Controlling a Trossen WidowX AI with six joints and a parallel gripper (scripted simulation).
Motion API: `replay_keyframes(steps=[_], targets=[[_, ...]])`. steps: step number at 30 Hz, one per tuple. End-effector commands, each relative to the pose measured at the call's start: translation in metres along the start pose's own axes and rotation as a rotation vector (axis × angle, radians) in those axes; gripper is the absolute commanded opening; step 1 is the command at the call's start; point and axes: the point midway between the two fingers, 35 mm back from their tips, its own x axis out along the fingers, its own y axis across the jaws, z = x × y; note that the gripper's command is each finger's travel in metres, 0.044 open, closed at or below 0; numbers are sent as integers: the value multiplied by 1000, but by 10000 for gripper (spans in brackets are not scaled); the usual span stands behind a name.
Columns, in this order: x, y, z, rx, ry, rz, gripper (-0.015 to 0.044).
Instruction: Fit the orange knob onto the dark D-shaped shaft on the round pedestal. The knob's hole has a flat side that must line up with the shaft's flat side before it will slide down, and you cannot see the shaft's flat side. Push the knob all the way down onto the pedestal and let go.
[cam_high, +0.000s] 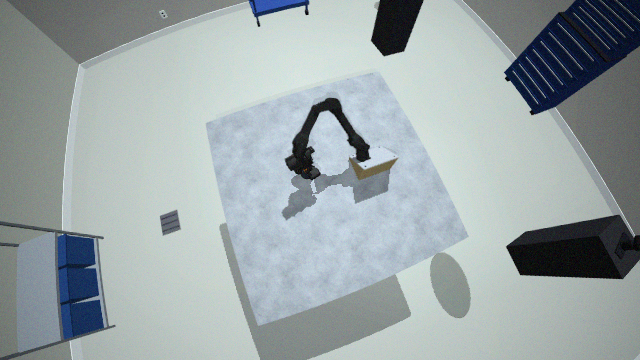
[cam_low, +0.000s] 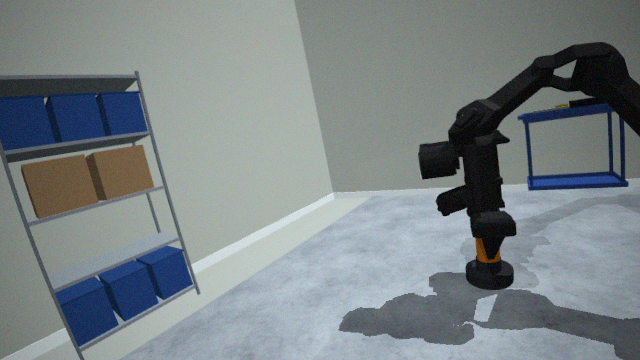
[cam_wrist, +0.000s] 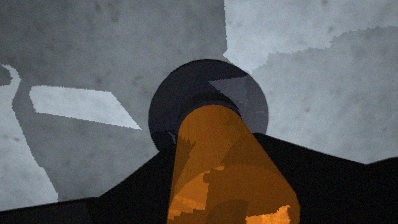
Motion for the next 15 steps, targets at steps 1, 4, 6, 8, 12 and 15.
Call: replay_keyframes(steps=[1,4,6,8,12,15], targets=[[-1,0,0,1,-1,0,131],[-1,0,0,1,-1,0,210],[-1,0,0,1,-1,0,263],[-1,0,0,1,-1,0,315],[-1,0,0,1,-1,0,420],[-1,0,0,1,-1,0,440]])
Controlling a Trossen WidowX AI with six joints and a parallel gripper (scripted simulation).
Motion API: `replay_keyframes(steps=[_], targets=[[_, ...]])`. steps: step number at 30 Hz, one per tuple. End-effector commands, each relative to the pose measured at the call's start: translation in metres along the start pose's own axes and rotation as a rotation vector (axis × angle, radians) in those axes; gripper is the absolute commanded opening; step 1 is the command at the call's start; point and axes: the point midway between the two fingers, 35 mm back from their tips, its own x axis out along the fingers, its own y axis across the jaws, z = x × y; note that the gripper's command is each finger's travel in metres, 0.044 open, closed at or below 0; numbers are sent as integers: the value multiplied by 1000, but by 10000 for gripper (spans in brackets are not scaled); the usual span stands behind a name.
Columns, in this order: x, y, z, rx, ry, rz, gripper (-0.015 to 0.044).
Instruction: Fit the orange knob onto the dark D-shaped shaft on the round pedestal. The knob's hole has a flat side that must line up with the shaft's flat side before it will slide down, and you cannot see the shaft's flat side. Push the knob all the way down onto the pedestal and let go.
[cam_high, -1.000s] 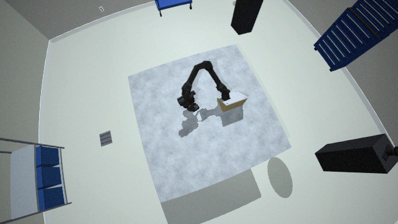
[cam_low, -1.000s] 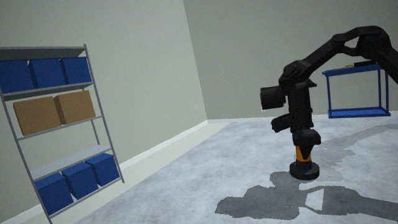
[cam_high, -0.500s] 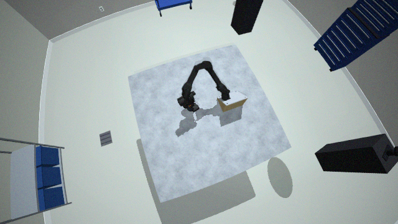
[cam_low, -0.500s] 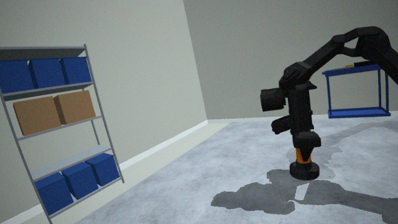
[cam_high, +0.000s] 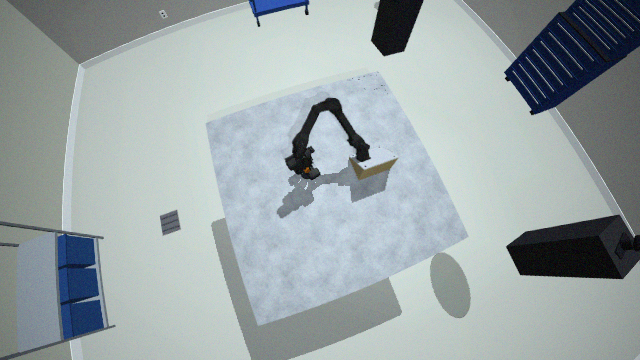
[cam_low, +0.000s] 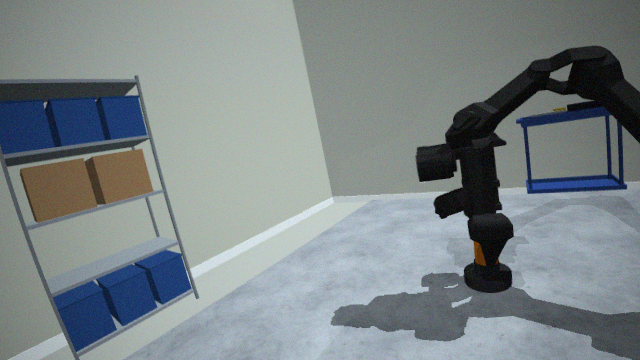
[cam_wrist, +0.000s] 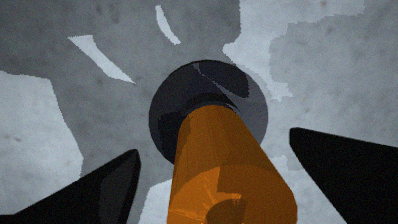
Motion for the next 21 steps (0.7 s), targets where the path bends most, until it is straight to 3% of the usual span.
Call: replay_keyframes(steps=[1,5,11,21], targets=[[0,0,0,2,0,0,440],[-11,0,2,1,-1,2,440],[-94,1,0,-1,0,4,440],[-97,2,3,-1,0,4,440]])
